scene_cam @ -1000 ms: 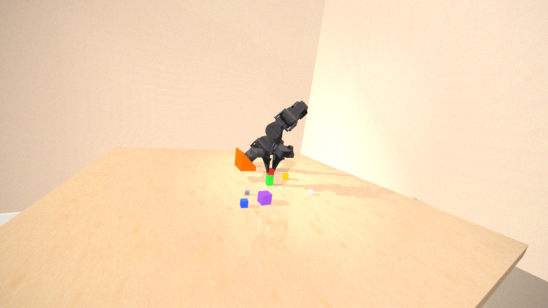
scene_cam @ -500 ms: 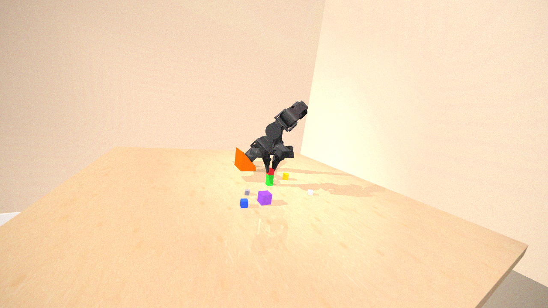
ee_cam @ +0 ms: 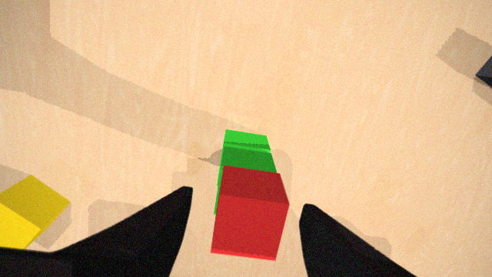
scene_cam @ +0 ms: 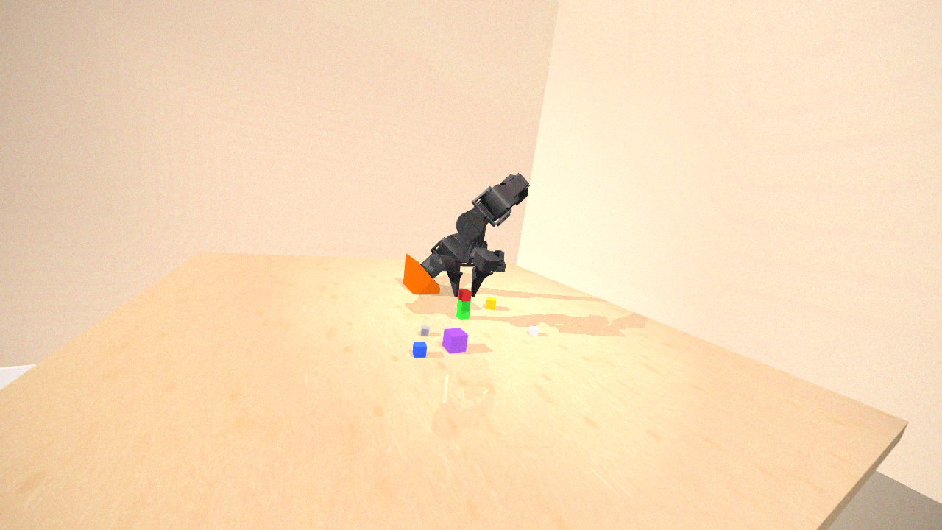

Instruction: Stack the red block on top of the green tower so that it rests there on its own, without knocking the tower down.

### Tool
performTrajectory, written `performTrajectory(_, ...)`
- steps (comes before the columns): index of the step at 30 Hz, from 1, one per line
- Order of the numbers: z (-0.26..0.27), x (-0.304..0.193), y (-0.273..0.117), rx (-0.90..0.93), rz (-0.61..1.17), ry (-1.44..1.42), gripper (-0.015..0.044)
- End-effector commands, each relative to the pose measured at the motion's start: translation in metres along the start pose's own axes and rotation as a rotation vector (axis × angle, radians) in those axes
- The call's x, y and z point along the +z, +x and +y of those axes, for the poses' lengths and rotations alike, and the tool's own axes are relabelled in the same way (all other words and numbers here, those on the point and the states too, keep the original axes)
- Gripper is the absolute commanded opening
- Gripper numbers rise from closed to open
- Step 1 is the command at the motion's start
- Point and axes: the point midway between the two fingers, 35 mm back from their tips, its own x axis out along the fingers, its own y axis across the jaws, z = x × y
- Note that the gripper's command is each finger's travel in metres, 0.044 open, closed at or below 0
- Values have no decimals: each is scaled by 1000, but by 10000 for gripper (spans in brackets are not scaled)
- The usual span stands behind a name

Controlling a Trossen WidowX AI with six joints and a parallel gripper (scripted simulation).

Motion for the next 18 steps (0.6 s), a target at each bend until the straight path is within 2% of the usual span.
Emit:
performTrajectory(1, 0, 0, 0, -1, 0, -1, 341)
performTrajectory(5, 0, 0, 0, -1, 0, -1, 440)
performTrajectory(18, 0, 0, 0, -1, 0, -1, 440)
